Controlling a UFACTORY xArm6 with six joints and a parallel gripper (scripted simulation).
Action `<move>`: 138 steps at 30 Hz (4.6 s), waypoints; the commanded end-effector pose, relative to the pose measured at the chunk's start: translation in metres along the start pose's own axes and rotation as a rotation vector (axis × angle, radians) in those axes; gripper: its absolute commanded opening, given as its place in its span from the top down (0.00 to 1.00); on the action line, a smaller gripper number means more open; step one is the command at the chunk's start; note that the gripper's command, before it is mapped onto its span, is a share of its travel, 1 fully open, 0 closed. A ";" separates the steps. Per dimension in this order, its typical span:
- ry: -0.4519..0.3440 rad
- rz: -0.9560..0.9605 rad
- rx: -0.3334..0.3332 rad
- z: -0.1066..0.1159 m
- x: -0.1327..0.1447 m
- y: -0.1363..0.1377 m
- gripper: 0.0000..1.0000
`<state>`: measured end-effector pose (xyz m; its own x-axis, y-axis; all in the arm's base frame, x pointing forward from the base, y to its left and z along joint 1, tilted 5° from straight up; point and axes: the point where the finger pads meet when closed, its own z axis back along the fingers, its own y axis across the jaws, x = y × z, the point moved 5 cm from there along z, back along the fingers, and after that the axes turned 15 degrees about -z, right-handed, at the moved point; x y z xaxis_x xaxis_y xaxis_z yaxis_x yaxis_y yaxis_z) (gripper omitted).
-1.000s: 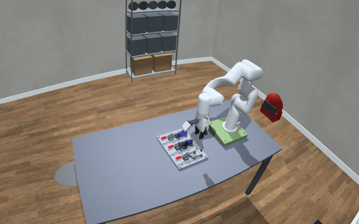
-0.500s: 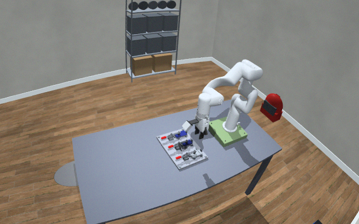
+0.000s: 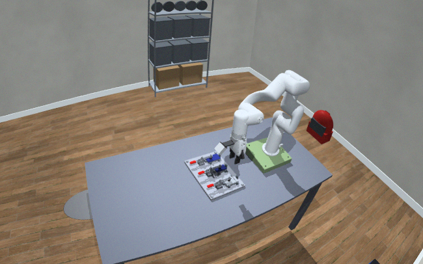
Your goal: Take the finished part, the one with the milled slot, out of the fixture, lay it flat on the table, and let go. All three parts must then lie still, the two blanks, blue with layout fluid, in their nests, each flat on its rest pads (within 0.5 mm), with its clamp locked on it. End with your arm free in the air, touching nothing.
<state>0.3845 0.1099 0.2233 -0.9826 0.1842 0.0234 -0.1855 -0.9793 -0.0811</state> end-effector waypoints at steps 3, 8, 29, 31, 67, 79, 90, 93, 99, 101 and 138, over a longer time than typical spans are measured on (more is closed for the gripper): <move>0.004 0.000 -0.002 0.002 -0.001 0.000 0.53; 0.004 0.000 -0.002 0.002 -0.001 0.000 0.53; 0.004 0.000 -0.002 0.002 -0.001 0.001 0.53; 0.004 0.000 -0.002 0.002 -0.001 0.001 0.53; 0.004 0.000 -0.002 -0.052 -0.001 0.001 0.53; 0.004 0.000 -0.002 -0.058 -0.003 0.000 0.53; 0.004 0.000 -0.002 -0.058 -0.037 -0.009 0.53; 0.004 0.000 -0.002 -0.058 -0.057 -0.014 0.53; 0.004 0.000 -0.002 -0.058 -0.096 -0.025 0.53; 0.004 0.000 -0.002 -0.058 -0.107 -0.028 0.53; 0.004 0.000 -0.002 -0.101 -0.132 -0.035 0.53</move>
<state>0.5185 0.1269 0.1272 -0.9826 0.1841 0.0248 -0.1855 -0.9793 -0.0806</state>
